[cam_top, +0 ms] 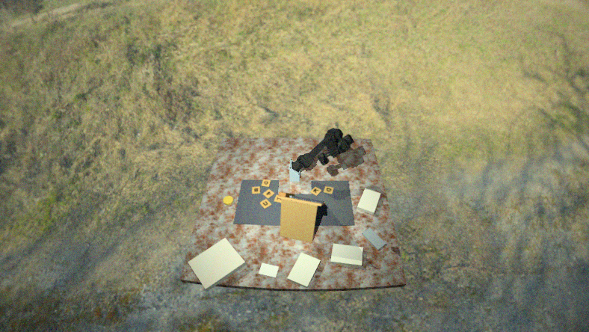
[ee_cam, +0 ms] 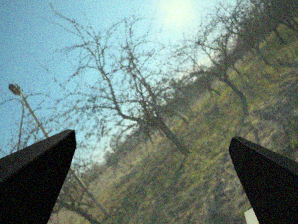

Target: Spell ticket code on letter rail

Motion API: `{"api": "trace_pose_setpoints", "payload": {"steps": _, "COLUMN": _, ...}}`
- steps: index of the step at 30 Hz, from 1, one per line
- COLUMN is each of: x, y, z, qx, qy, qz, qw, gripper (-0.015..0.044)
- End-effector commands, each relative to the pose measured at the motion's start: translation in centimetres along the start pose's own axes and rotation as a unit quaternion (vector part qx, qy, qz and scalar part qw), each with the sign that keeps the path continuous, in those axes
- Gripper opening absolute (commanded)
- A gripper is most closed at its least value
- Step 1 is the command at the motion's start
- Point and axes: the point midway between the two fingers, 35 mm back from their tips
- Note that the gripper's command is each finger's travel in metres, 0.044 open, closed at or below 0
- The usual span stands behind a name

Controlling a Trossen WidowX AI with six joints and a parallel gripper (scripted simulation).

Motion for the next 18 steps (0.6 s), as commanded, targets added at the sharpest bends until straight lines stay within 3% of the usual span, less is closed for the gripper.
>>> {"api": "trace_pose_setpoints", "payload": {"steps": 1, "x": -3.1, "y": -4.0, "z": -3.4, "qx": -0.073, "qy": 0.089, "qz": -0.038, "qw": 0.993, "gripper": 0.044}}
{"api": "trace_pose_setpoints", "payload": {"steps": 8, "x": -10.1, "y": -12.2, "z": -8.6, "qx": -0.197, "qy": 0.265, "qz": -0.076, "qw": 0.941, "gripper": 0.044}}
{"api": "trace_pose_setpoints", "payload": {"steps": 15, "x": -17.7, "y": -21.0, "z": -12.4, "qx": -0.294, "qy": 0.438, "qz": -0.076, "qw": 0.846, "gripper": 0.044}}
{"api": "trace_pose_setpoints", "payload": {"steps": 18, "x": -19.2, "y": -22.9, "z": -13.0, "qx": -0.31, "qy": 0.472, "qz": -0.071, "qw": 0.822, "gripper": 0.044}}
Point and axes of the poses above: the point midway between the two fingers, 35 mm back from their tips, its own x axis out along the fingers, its own y axis across the jaws, z = x × y, and after that the axes turned 7 degrees about -x, right-handed
